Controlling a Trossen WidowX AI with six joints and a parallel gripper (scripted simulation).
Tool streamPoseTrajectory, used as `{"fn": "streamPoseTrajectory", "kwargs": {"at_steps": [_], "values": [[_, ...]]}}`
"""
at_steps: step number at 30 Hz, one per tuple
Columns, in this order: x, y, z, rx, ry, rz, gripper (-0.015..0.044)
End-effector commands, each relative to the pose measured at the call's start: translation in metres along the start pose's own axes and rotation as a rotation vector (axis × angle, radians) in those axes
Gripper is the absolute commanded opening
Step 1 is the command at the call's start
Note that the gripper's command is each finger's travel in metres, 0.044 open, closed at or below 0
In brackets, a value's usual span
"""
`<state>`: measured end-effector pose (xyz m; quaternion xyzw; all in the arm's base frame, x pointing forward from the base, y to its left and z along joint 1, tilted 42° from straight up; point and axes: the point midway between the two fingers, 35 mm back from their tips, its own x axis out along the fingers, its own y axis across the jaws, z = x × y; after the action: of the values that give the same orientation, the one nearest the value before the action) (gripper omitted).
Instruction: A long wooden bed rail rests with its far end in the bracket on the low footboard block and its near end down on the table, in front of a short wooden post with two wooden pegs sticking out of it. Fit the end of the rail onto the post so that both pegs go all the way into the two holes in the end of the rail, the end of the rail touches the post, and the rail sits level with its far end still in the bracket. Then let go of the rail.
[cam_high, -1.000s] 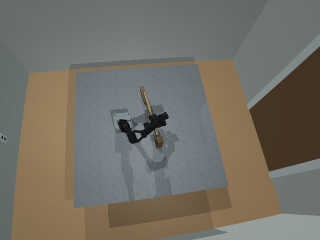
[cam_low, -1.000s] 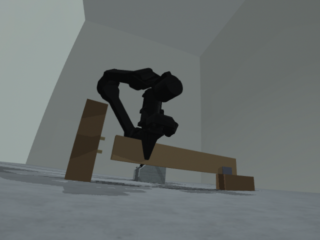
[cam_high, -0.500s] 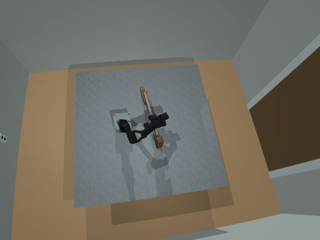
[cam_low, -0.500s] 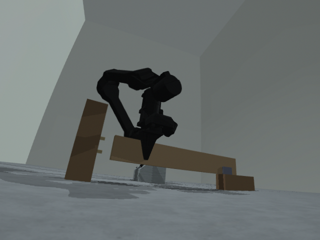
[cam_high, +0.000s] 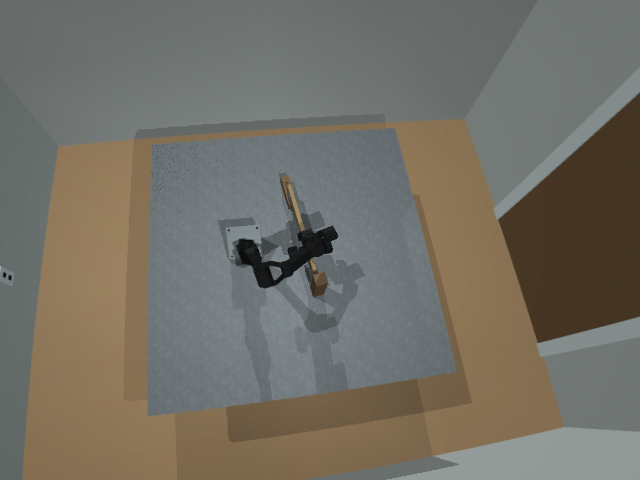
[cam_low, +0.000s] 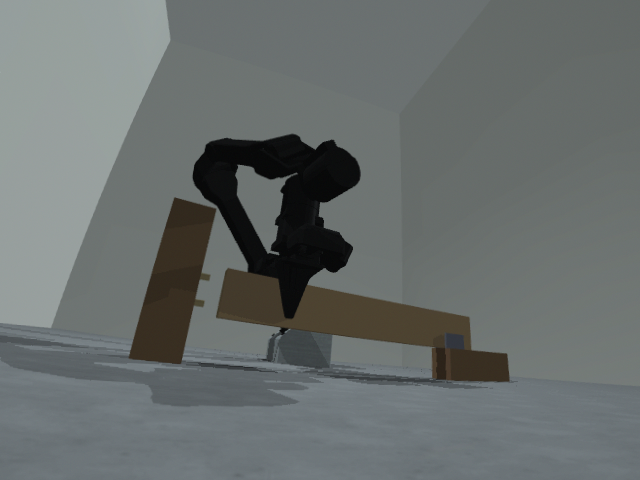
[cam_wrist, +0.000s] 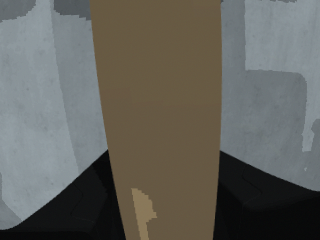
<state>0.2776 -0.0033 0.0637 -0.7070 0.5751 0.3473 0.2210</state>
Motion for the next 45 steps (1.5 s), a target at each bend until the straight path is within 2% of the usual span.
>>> {"fn": "streamPoseTrajectory", "kwargs": {"at_steps": [1,45], "values": [[-0.001,-0.001,-0.002,-0.002,0.000,-0.004,0.0000],[-0.001,-0.001,-0.016,-0.002,0.001,-0.004,0.0000]]}}
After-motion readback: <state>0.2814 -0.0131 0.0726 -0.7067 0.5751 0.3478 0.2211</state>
